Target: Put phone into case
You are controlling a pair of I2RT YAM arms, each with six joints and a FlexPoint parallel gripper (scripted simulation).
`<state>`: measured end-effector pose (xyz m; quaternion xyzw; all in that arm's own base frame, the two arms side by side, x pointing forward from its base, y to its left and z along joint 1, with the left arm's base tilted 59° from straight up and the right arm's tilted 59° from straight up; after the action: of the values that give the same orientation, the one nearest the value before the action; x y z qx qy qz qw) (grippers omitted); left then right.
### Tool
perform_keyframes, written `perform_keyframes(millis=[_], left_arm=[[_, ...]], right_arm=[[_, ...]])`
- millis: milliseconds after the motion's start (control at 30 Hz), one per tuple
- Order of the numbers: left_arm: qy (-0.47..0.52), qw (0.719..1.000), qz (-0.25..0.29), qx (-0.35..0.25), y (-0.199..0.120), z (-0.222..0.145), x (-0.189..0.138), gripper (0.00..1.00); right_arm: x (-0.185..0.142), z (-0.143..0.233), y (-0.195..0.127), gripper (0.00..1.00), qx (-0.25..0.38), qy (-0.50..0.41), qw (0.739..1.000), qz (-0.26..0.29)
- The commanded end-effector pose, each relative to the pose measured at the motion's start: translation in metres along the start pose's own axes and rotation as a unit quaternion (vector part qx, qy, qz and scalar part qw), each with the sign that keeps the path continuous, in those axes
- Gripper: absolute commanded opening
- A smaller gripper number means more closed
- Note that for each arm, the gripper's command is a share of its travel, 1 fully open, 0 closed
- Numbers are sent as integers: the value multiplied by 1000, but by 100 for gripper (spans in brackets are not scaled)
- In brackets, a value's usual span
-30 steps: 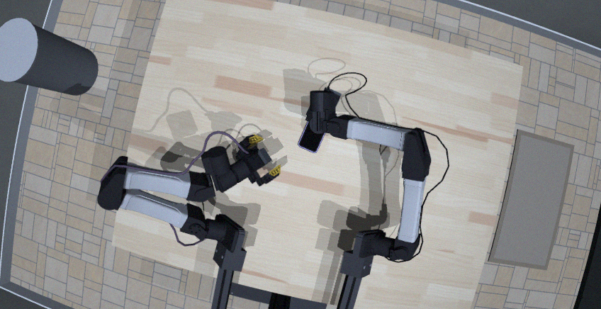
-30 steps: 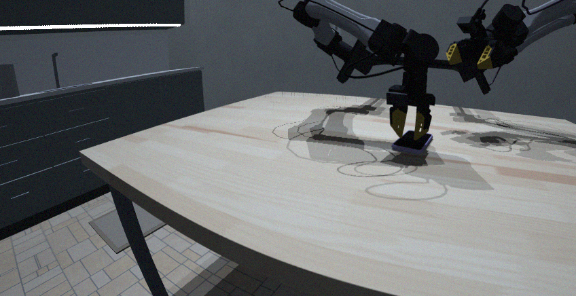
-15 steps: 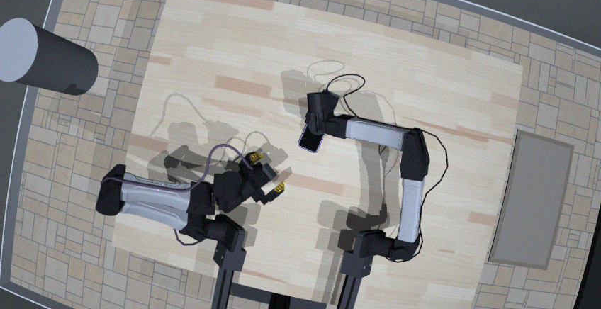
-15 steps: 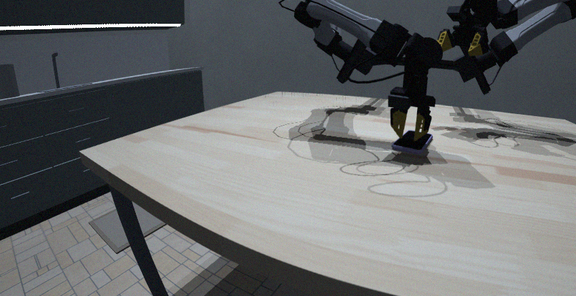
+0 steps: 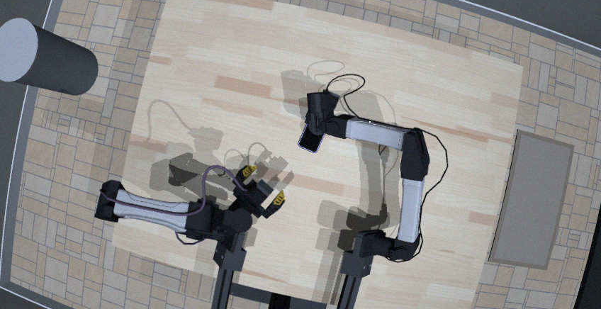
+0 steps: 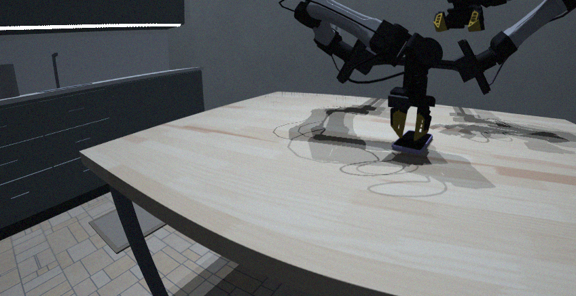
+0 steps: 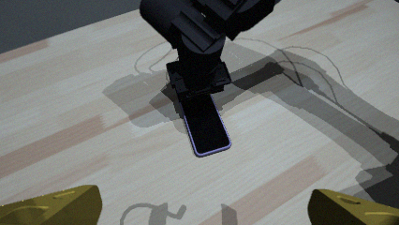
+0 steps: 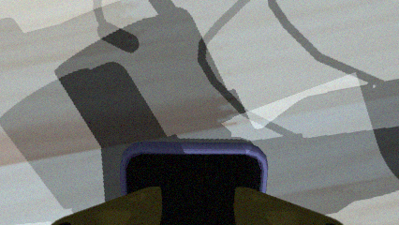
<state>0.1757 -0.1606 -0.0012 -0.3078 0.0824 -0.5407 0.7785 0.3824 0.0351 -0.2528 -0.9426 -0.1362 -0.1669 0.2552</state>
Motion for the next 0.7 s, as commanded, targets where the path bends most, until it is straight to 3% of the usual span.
perform_keyframes(millis=[0, 567, 667], left_arm=[[-18, 999, 16, 25, -6, 3, 7, 100], [-25, 999, 11, 18, -6, 2, 12, 100], [-25, 999, 11, 18, -6, 2, 12, 100]], right_arm=[[0, 3, 0, 36, -2, -1, 1000, 0], [0, 3, 0, 36, -2, -1, 1000, 0], [8, 7, -15, 36, 8, 4, 1000, -8]])
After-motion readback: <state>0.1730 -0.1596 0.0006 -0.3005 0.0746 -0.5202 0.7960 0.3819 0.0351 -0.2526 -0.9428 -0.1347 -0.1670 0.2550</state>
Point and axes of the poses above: on each arm, the point where the finger pads meet when closed, its own y axis out along the fingers, its own z axis across the jaws, x = y × z, the point moved 3 cm from there along -y, back along the fingers, and after that the axes turned 2 degrees about y, right-handed, at the moved point
